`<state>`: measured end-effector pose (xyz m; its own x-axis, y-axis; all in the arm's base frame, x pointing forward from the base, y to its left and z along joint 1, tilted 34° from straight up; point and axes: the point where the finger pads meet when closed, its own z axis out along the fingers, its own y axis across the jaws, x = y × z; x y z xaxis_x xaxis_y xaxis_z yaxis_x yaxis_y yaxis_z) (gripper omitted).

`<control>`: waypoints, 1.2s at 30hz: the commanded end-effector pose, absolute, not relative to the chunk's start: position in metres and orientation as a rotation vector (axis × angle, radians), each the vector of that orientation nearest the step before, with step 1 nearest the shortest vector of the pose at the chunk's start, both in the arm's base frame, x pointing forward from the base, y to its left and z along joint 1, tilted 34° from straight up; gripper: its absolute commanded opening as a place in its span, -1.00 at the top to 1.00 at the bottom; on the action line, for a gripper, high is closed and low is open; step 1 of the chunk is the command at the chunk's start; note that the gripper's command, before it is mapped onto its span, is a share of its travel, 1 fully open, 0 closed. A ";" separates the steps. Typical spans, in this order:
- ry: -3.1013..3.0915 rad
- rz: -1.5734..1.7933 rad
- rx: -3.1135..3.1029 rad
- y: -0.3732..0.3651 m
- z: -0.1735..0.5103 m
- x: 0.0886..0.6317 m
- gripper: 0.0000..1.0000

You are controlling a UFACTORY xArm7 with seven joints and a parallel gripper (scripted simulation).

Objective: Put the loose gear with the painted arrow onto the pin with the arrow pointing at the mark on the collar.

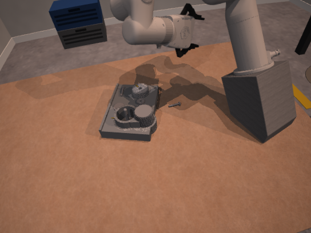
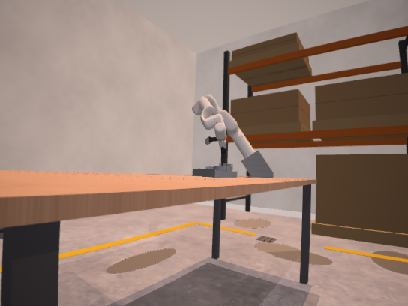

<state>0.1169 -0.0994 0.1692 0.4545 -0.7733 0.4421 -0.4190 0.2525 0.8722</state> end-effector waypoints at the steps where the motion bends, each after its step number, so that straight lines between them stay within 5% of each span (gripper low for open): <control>1: -1.158 -0.332 1.371 -0.099 0.169 0.117 -1.00; 20: -1.145 -0.329 1.384 -0.099 0.169 0.120 -1.00; 36: -0.596 -0.226 1.873 -0.097 0.145 0.205 -1.00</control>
